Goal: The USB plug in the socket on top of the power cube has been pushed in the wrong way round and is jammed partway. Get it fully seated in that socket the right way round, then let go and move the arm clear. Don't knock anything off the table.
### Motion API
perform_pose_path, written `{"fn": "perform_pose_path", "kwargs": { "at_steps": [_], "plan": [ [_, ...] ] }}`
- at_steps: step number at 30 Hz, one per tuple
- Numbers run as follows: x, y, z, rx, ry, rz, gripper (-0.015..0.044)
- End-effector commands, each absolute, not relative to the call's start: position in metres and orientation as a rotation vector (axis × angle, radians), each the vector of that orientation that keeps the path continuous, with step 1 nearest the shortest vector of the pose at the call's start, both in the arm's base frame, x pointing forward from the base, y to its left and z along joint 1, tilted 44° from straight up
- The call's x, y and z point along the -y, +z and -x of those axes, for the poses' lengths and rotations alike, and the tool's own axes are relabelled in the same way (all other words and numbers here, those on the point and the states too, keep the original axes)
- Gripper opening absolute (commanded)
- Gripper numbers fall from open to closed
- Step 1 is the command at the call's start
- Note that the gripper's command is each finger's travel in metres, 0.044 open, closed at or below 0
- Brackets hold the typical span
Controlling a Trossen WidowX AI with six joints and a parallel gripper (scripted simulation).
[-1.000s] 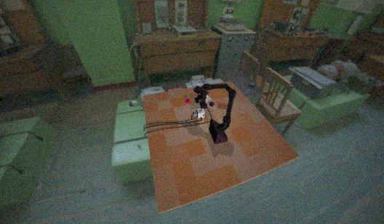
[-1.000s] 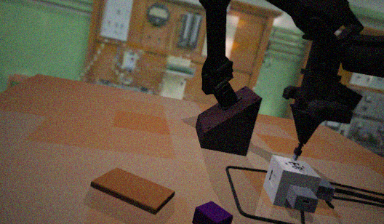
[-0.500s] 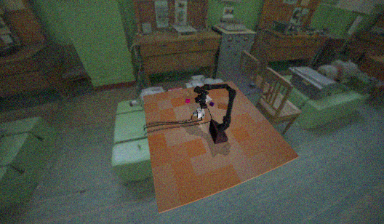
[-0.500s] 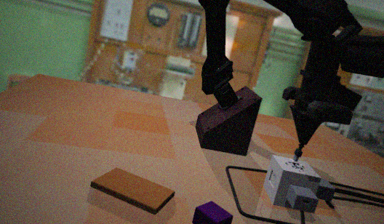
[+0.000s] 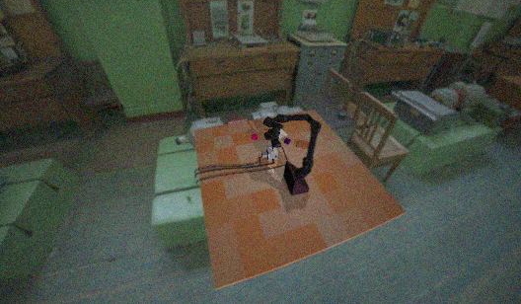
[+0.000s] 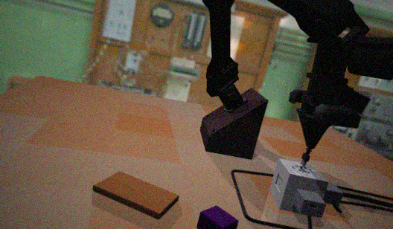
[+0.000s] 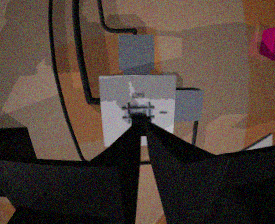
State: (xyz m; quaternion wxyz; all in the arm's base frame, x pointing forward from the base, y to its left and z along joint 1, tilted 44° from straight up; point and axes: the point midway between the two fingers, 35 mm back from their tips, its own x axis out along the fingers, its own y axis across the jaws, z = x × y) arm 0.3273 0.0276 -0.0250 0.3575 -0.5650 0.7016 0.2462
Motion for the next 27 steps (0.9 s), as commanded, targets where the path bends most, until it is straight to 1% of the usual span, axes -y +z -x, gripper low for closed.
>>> {"fn": "perform_pose_path", "kwargs": {
  "at_steps": [1, 27],
  "plan": [
    [-0.0278, -0.0252, -0.3266, -1.805, 0.645, 1.455, 0.0000],
    [-0.0261, -0.0280, -0.3265, -1.796, 0.654, 1.449, 0.0000]
  ]
}}
